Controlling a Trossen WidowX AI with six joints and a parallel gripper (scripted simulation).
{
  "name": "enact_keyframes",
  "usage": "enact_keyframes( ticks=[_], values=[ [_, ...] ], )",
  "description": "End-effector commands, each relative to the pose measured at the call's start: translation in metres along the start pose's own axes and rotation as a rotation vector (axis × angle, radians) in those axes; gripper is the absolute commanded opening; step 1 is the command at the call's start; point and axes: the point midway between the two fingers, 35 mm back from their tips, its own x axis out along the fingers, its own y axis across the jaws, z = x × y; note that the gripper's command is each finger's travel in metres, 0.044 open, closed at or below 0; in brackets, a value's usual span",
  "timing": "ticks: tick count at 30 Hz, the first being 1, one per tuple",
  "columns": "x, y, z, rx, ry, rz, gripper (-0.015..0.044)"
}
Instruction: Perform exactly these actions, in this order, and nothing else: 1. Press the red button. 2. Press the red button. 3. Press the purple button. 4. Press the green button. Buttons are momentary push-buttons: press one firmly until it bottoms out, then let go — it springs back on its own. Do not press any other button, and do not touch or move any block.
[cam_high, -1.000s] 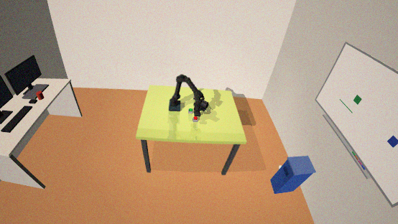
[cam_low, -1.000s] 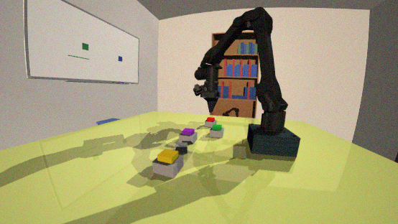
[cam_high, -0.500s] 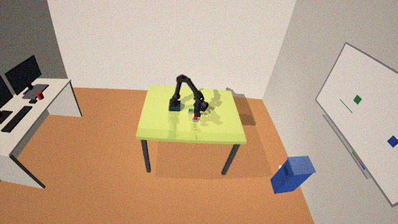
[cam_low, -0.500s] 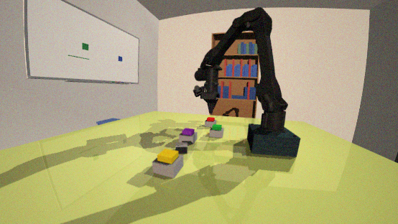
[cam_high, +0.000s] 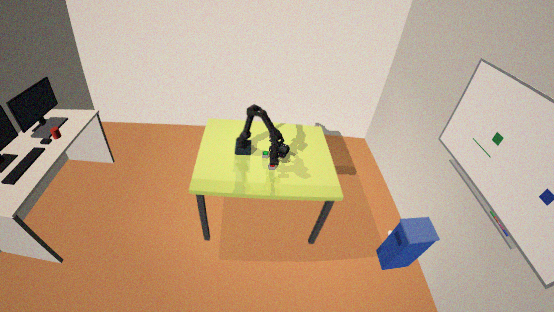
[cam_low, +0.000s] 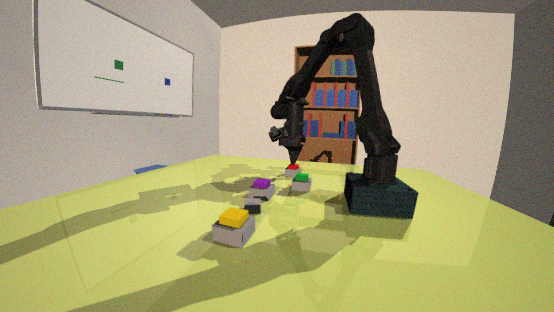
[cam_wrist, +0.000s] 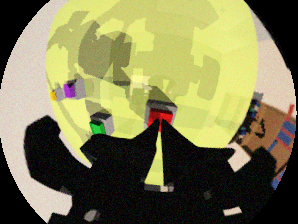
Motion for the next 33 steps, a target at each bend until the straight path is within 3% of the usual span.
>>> enact_keyframes(
  ticks=[1,21,25,33],
  values=[
    [0.007,0.0,-0.002,0.004,0.009,0.0,0.002],
    [0.007,0.0,-0.002,0.004,0.009,0.0,0.002],
    [-0.025,0.0,-0.001,0.004,0.008,0.0,0.002],
    [-0.025,0.0,-0.001,0.004,0.009,0.0,0.002]
  ],
)
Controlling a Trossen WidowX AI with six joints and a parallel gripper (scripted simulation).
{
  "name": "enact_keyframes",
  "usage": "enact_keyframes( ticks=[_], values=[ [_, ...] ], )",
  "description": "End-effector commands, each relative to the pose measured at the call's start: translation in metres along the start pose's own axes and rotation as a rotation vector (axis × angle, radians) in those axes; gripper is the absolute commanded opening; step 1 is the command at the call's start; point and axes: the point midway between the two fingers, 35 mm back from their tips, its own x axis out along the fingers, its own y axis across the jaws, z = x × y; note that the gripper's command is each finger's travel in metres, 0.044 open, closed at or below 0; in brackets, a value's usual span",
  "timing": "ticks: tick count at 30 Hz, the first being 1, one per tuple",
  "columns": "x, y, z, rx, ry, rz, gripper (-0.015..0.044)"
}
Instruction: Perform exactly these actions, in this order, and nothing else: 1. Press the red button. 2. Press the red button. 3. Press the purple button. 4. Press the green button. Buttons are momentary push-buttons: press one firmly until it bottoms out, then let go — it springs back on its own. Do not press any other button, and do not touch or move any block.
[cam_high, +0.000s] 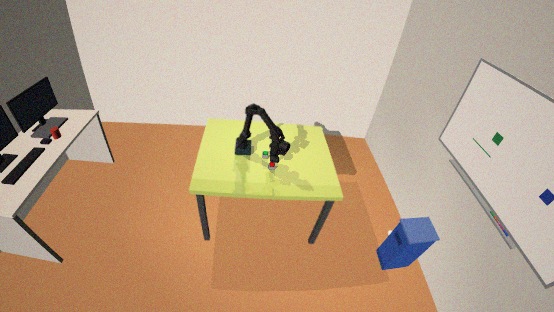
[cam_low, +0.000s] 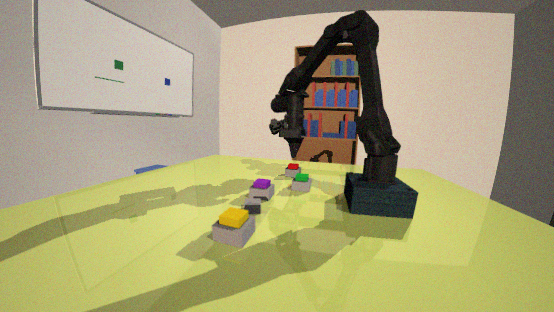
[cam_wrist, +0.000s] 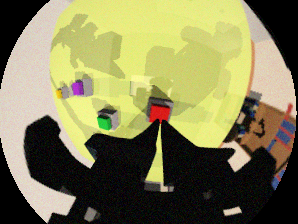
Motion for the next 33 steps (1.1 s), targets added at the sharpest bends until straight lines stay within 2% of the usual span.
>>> enact_keyframes(
  ticks=[1,19,33],
  values=[
    [0.001,0.0,-0.001,0.004,0.006,-0.002,0.002],
    [0.03,0.0,-0.002,0.004,0.006,-0.002,0.002],
    [0.031,0.0,-0.002,0.004,0.006,-0.002,0.002]
  ],
)
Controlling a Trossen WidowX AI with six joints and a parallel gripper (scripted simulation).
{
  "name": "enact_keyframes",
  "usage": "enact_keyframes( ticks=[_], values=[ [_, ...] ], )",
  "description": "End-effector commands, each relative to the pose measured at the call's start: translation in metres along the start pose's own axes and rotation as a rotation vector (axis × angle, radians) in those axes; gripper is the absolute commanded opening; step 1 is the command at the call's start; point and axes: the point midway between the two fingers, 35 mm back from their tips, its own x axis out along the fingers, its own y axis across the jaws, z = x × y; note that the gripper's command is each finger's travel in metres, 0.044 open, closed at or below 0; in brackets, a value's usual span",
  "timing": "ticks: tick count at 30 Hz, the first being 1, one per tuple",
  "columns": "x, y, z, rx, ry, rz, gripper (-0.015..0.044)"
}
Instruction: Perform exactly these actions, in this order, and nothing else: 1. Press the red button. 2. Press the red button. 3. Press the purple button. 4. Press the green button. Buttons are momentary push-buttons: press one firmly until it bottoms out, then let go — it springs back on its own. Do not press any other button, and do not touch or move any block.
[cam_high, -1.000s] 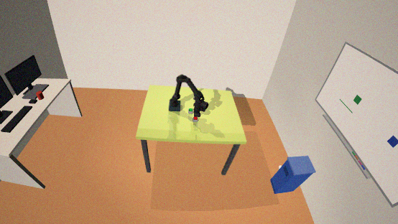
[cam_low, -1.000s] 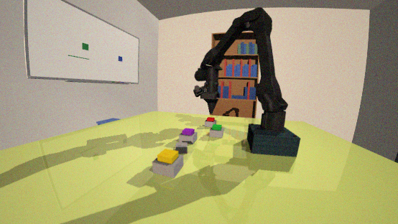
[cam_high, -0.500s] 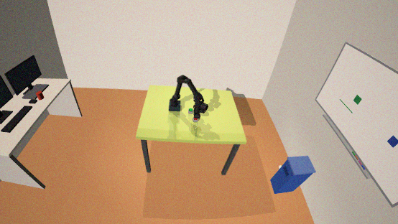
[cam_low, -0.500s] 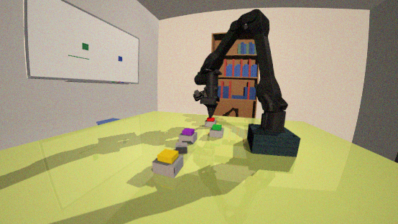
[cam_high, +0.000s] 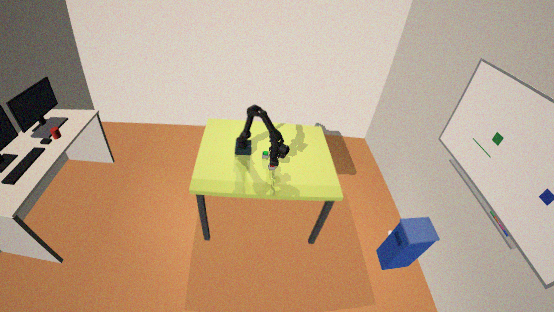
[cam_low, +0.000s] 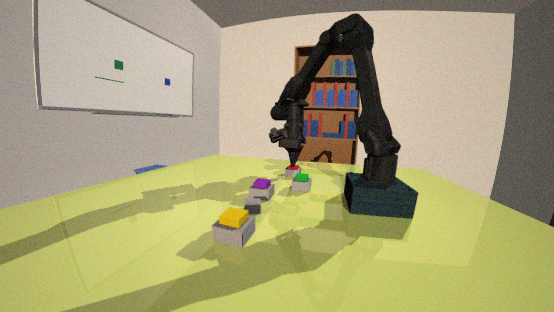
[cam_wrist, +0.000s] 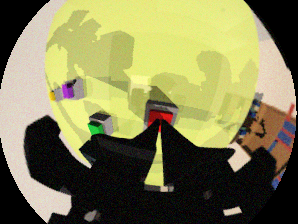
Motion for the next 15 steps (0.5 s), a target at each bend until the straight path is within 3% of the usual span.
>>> enact_keyframes(
  ticks=[1,8,12,15],
  values=[
    [0.002,0.0,-0.002,0.003,0.007,-0.001,0.002],
    [0.002,0.0,-0.002,0.003,0.007,-0.001,0.002],
    [-0.03,0.0,-0.001,0.003,0.007,-0.001,0.002],
    [-0.032,0.0,-0.001,0.003,0.007,-0.001,0.002]
  ],
)
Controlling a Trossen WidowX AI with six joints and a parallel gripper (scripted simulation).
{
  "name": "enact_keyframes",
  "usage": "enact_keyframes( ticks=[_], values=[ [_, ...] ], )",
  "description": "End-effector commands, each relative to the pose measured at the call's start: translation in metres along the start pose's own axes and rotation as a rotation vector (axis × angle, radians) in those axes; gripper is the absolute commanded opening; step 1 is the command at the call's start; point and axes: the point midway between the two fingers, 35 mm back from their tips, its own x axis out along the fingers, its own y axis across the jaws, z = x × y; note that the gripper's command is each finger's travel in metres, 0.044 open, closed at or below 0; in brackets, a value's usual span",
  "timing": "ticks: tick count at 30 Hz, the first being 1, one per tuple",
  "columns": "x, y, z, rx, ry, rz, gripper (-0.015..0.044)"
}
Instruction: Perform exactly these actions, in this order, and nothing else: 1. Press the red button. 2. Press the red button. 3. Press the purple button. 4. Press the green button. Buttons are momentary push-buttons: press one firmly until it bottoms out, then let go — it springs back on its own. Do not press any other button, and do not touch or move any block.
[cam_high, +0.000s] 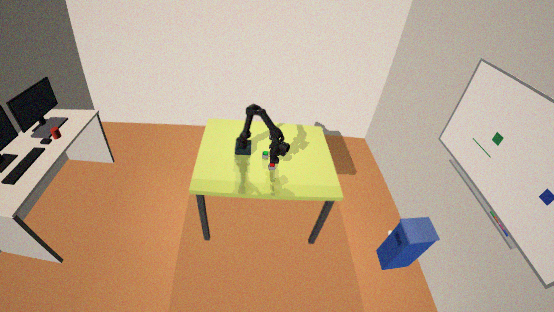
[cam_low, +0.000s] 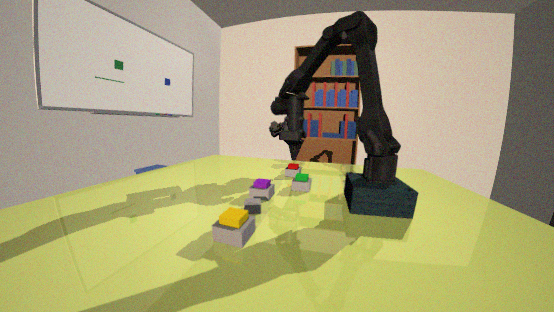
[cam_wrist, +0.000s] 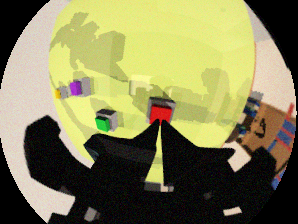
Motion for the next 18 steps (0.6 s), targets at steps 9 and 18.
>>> enact_keyframes(
  ticks=[9,18],
  values=[
    [-0.072,0.0,0.0,0.003,-0.001,-0.007,0.002],
    [-0.072,0.057,0.028,0.003,-0.004,0.0,0.002]
  ],
)
